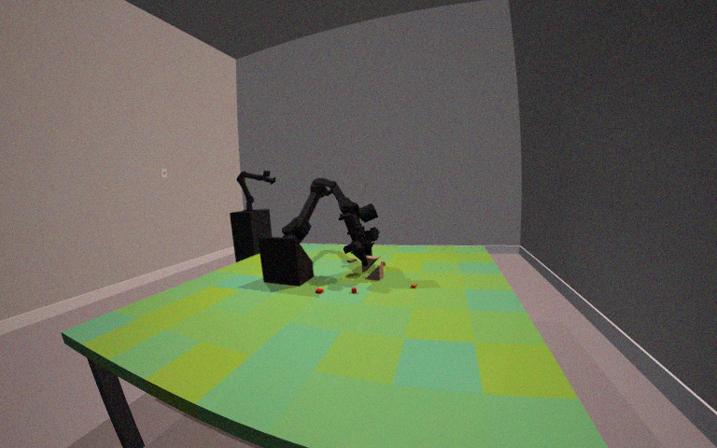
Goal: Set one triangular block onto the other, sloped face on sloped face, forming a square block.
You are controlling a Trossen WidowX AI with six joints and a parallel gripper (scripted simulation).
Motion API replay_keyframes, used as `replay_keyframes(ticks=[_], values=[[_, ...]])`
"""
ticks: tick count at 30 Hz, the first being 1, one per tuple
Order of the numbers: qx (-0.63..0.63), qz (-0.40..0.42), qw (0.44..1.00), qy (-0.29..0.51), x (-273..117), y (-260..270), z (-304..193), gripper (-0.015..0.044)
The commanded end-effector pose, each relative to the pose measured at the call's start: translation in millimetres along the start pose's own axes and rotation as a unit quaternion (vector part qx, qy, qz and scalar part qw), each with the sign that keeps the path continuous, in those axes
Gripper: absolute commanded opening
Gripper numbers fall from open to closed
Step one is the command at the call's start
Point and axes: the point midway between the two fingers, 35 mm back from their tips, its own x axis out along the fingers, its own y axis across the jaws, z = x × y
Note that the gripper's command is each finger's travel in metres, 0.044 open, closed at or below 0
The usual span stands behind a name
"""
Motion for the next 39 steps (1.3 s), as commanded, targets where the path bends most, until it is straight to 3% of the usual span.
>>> replay_keyframes(ticks=[1, 39], values=[[0.003, 0.003, 1.000, 0.000, 0.6, -0.5, -0.4, 0.0000], [0.003, 0.004, 1.000, 0.000, 15.4, -0.4, 0.3, 0.0000]])
